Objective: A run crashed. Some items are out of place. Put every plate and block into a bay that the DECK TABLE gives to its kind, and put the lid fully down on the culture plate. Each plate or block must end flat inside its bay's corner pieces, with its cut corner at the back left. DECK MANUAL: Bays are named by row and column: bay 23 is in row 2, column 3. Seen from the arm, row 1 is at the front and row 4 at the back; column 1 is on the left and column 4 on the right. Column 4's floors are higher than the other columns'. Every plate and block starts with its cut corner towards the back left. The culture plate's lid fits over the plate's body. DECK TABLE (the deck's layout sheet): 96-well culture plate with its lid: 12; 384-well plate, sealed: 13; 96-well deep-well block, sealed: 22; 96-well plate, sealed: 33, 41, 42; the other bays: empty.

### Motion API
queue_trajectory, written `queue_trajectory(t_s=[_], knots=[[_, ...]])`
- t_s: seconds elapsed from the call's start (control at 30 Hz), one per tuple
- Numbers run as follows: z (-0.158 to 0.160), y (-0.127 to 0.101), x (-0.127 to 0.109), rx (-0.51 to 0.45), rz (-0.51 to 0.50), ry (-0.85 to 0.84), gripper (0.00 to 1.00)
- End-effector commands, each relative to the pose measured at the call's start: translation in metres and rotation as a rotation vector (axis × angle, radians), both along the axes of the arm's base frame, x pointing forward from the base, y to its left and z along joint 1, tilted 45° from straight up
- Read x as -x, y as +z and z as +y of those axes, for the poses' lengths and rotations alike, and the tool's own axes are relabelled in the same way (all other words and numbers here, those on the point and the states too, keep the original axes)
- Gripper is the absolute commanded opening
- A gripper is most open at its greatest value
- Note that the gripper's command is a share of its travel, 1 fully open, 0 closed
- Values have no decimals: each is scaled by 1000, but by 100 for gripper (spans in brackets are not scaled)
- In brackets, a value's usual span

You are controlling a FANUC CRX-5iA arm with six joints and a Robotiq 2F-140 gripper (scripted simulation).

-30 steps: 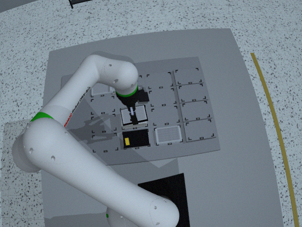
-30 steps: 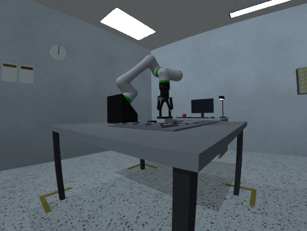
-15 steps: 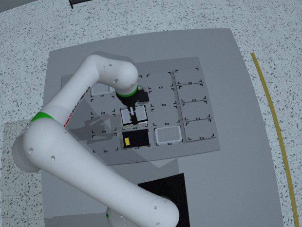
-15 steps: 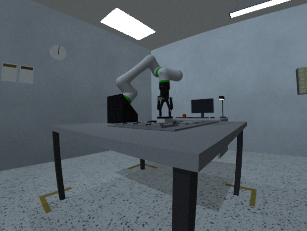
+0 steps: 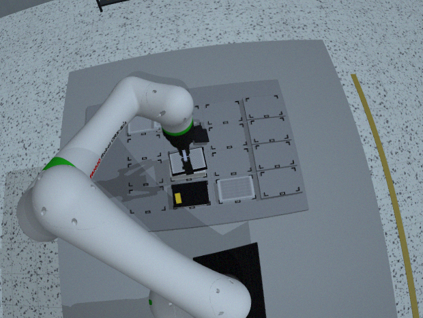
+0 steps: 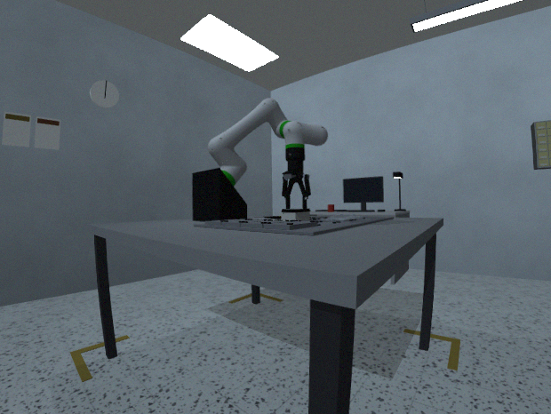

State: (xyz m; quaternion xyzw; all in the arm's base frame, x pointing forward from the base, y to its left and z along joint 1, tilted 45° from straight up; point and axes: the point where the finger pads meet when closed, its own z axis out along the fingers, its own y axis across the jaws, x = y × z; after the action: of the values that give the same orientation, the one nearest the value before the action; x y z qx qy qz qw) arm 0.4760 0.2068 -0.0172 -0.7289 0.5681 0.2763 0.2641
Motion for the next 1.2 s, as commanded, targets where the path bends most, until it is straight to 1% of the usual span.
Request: queue_trajectory(t_s=[0.0,1.17], knots=[[-1,1,-1,1,-2,-1,60],[-1,1,-1,1,-1,-1,58]])
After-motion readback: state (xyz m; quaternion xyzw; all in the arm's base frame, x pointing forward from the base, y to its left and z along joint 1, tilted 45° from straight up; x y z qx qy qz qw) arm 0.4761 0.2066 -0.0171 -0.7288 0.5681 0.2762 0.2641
